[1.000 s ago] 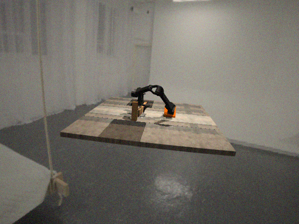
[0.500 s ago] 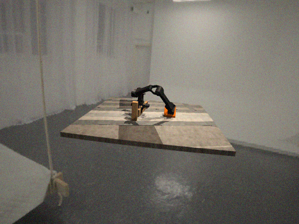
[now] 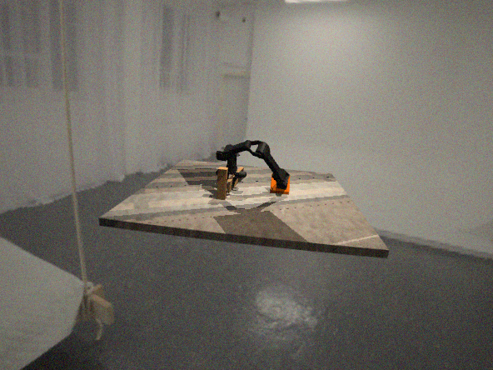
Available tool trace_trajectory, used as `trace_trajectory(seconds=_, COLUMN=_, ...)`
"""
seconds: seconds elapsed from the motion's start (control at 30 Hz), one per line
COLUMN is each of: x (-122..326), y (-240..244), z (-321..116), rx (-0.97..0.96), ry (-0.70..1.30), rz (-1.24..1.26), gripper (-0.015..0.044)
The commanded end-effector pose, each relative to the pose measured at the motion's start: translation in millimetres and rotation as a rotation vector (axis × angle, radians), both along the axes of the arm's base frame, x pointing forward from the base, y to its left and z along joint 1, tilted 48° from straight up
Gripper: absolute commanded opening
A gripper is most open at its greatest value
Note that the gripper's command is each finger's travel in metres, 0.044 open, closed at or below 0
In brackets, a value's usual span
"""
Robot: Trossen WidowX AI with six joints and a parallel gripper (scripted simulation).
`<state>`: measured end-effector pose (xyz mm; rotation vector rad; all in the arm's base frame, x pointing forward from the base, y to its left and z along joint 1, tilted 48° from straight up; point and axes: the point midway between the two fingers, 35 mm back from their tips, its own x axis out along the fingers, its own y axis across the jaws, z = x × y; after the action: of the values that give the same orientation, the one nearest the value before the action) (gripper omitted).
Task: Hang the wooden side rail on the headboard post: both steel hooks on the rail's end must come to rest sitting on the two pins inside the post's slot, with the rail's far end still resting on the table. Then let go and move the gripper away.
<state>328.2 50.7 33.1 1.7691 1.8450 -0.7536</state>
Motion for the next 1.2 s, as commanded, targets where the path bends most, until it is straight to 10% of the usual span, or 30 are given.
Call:
trace_trajectory(seconds=0.0, x=4.4, y=0.7, z=0.9, rx=0.006, ry=-0.047, rz=0.036, gripper=0.0)
trace_trajectory(seconds=1.17, x=20.3, y=2.1, z=1.4, rx=0.01, ry=-0.096, rz=0.079, gripper=0.0)
